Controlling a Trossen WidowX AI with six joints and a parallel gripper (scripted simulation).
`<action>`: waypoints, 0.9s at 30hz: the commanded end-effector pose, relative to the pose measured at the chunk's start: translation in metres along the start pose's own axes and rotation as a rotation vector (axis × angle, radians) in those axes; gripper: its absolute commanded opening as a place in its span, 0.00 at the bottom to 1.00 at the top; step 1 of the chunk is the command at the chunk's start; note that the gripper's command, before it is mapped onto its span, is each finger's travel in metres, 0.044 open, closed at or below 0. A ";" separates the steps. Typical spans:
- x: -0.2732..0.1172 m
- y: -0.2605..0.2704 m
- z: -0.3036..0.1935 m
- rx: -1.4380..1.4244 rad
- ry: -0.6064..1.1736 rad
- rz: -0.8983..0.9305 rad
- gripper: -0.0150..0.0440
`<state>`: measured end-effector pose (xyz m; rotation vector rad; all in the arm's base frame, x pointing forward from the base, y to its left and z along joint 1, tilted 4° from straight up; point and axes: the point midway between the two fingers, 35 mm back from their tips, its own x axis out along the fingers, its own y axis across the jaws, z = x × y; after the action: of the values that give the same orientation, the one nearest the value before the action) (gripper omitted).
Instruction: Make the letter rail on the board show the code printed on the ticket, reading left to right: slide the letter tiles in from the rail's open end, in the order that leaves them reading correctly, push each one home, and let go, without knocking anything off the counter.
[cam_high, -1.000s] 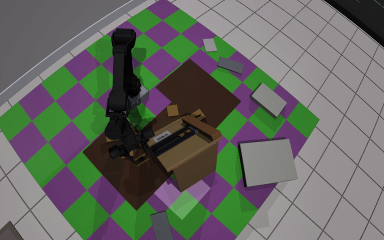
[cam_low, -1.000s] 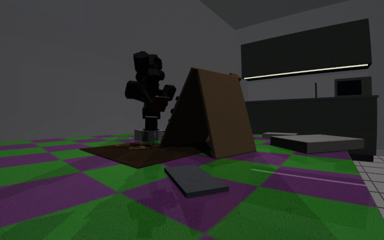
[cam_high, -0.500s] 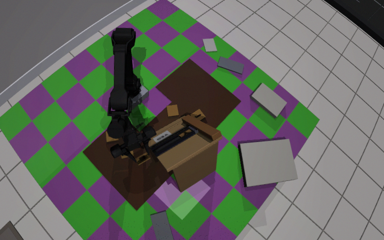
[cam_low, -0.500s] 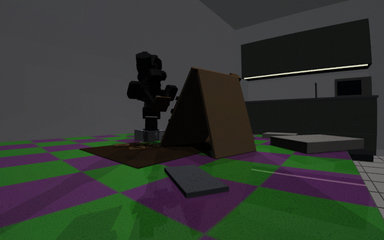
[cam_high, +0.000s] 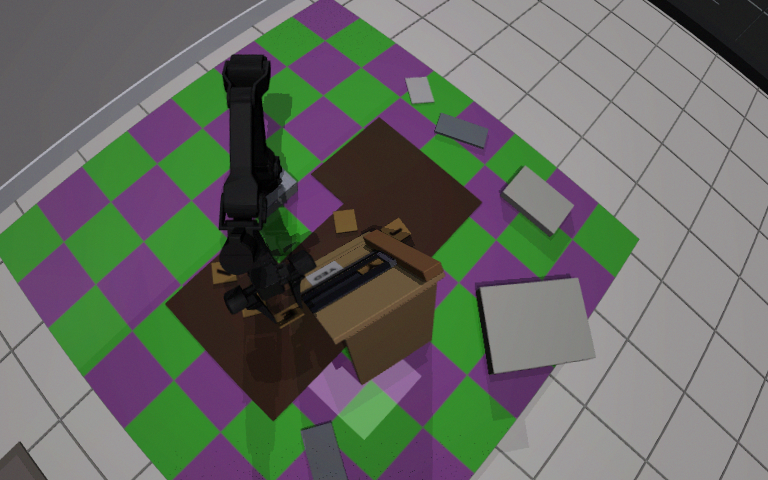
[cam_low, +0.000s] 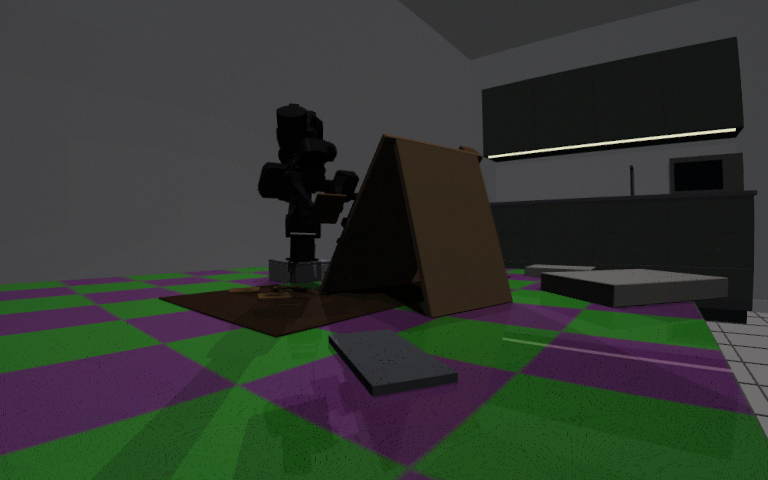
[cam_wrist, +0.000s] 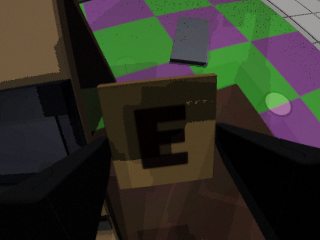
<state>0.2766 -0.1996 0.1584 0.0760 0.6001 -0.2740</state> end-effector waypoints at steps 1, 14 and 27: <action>0.000 0.003 -0.001 0.003 0.002 -0.002 0.25; 0.000 0.009 -0.001 0.004 0.002 -0.002 0.25; 0.000 0.016 -0.001 0.004 0.001 -0.001 0.25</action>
<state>0.2805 -0.1865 0.1580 0.0773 0.6002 -0.2735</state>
